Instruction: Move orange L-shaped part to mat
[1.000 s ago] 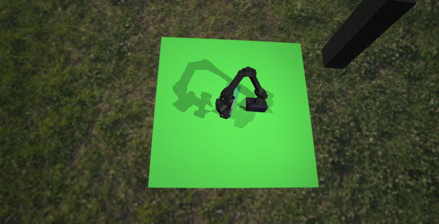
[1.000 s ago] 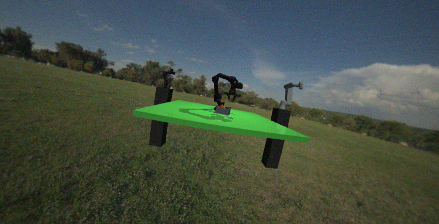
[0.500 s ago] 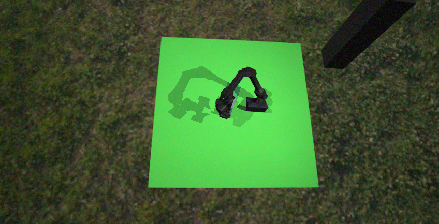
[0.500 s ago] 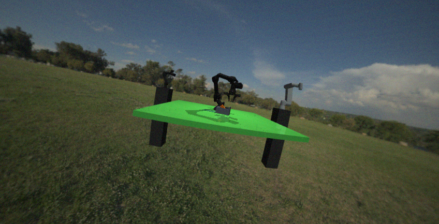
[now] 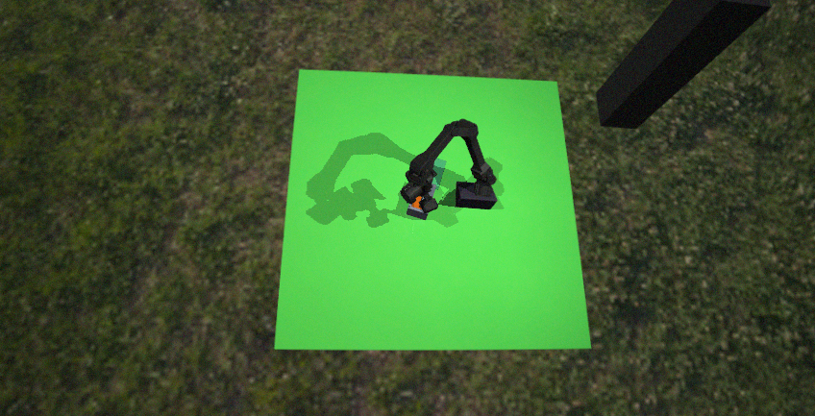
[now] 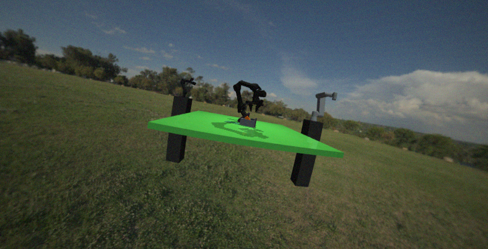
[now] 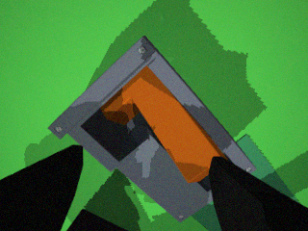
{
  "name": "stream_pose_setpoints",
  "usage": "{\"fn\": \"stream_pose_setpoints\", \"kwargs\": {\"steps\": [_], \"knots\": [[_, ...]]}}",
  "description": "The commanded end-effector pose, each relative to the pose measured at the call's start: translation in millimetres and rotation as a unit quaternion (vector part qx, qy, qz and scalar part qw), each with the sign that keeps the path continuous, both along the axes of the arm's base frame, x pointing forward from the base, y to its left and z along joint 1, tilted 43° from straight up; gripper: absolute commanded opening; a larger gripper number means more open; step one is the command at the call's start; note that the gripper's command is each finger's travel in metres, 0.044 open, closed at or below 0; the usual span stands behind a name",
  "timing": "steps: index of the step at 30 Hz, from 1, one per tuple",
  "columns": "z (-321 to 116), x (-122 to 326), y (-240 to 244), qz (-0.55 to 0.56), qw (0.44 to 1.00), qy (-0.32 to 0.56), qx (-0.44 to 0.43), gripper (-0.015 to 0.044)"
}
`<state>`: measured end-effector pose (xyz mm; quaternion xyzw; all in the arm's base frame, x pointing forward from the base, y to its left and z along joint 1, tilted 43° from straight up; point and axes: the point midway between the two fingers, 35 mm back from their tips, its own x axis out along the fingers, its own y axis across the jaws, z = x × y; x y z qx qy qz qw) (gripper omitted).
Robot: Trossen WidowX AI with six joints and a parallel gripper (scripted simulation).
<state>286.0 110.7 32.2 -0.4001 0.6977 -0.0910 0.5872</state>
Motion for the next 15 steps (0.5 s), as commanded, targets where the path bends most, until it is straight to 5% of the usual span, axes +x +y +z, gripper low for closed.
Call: {"fn": "stream_pose_setpoints", "kwargs": {"steps": [1,5,15], "knots": [[18,-6,-23,0.192,0.965,0.180,-0.009,0.0280],[27,-10,-34,0.291,0.917,0.274,-0.009,0.0280],[28,-10,-34,0.296,0.914,0.278,-0.009,0.0280]]}}
